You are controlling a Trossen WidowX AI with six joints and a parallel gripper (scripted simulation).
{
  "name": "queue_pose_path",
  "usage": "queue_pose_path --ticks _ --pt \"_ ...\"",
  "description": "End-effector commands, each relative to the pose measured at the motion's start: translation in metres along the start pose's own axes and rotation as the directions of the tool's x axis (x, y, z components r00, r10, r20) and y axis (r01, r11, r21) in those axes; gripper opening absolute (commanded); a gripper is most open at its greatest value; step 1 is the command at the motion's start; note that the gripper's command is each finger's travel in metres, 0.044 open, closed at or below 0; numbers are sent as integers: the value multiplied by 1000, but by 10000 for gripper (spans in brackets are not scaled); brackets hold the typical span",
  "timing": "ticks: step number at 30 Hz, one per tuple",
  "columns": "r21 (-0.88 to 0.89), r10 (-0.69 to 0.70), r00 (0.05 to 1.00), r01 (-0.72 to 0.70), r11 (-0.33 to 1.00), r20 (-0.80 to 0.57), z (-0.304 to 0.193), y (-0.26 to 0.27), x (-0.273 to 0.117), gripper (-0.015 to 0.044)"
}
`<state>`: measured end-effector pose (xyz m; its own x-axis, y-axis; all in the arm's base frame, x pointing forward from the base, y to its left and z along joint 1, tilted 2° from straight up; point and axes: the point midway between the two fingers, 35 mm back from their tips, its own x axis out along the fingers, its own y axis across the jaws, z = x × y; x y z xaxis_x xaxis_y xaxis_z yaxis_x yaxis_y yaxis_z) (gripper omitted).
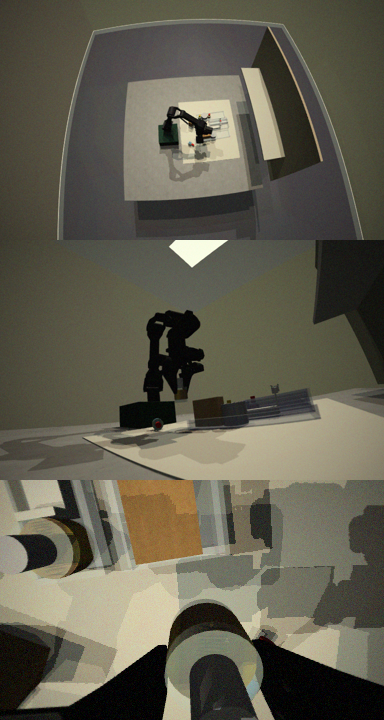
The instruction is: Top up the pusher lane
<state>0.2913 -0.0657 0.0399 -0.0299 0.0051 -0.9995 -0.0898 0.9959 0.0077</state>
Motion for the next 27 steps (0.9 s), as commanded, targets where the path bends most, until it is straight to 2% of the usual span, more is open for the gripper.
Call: queue_pose_path --ticks 1,7,27 --pt "-24 -3 1000 4 1000 17 4 2 -28 0" --pt "-30 -4 1000 4 1000 20 4 6 -31 0" --pt "-107 3 1000 -1 994 19 2 92 22 0"
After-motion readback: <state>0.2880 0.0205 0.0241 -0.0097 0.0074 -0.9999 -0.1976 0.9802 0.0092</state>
